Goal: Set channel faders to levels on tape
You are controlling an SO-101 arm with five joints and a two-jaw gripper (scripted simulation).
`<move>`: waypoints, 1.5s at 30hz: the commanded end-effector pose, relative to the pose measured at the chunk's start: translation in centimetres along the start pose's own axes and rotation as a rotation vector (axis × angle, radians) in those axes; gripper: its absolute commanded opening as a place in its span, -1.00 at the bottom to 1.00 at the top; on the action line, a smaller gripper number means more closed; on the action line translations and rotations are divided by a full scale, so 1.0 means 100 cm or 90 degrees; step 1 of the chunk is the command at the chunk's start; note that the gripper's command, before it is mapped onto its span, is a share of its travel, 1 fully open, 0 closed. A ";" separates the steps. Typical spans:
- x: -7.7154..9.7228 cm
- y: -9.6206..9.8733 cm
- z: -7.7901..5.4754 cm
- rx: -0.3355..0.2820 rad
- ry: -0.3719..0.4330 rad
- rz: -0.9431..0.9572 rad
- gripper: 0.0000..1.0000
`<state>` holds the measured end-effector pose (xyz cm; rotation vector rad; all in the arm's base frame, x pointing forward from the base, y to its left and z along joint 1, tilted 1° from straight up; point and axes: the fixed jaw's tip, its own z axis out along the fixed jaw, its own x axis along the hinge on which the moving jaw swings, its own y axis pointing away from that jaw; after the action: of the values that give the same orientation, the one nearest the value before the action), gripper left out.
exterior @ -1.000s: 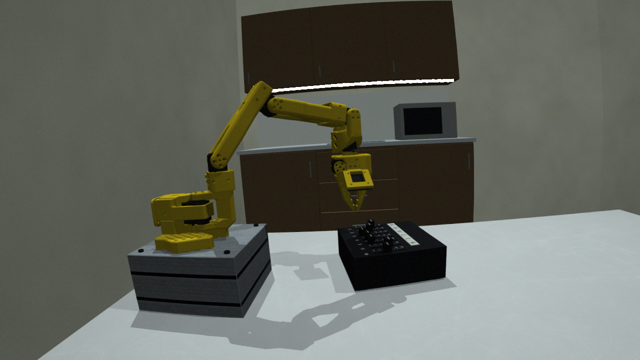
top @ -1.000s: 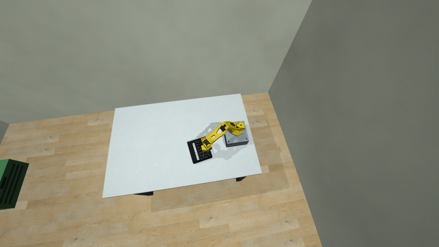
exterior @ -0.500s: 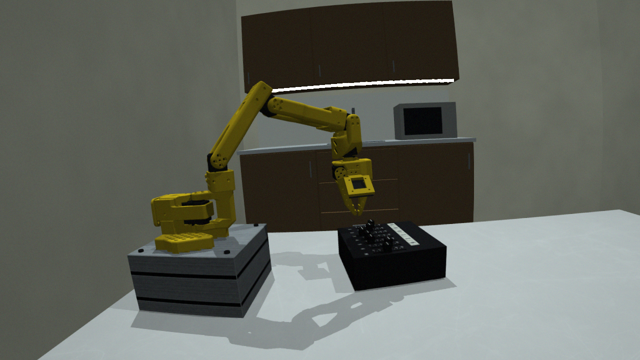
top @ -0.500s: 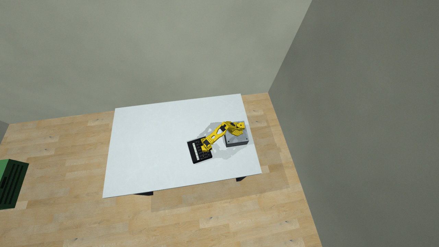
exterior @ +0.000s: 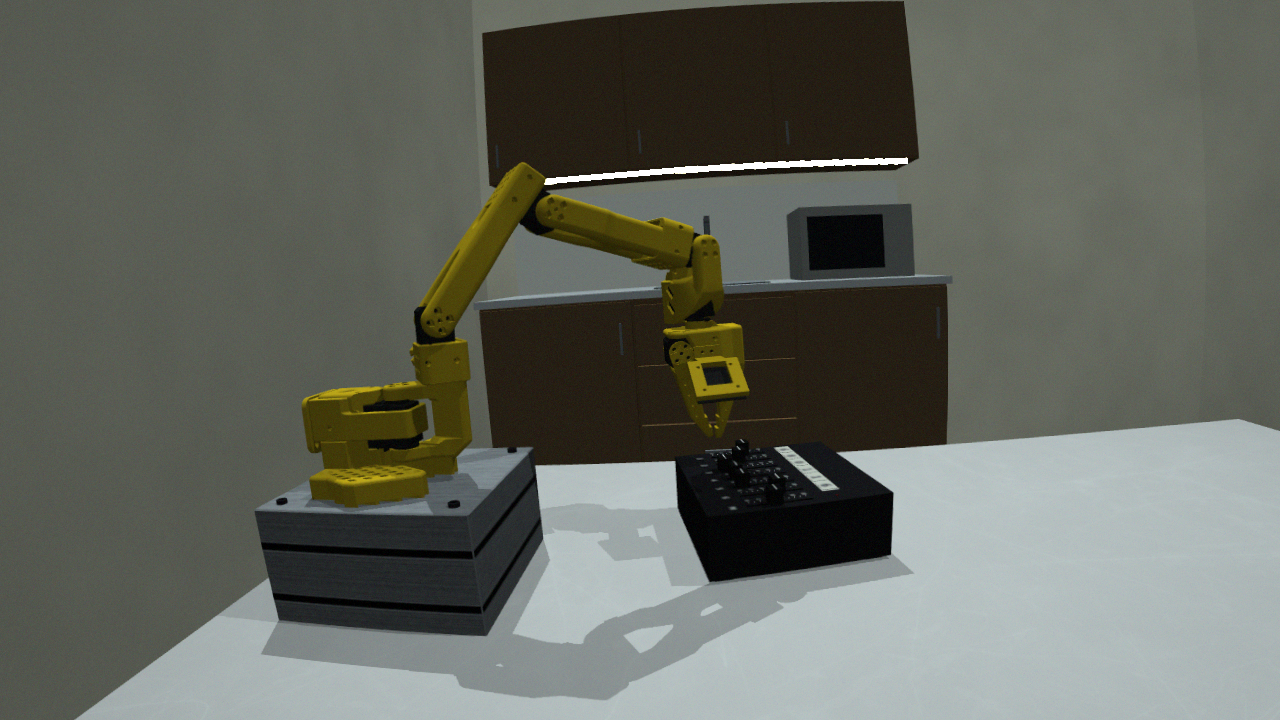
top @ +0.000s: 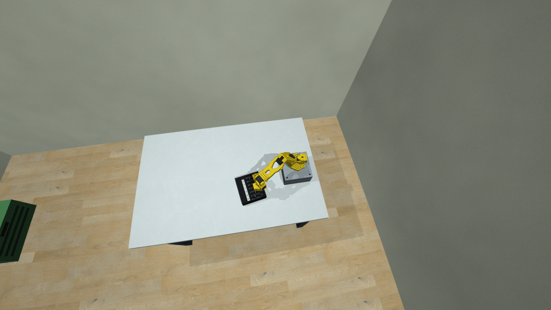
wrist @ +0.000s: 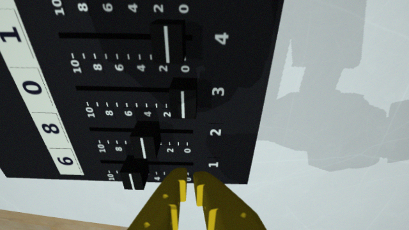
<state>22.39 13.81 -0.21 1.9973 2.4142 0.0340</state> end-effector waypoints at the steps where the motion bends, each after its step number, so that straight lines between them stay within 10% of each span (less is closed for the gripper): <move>1: -0.004 -0.004 0.009 0.013 -0.004 0.001 -1.00; 45: -0.004 -0.005 0.010 0.013 -0.004 0.000 -1.00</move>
<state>21.91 13.51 -1.21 2.0009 2.4185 0.0078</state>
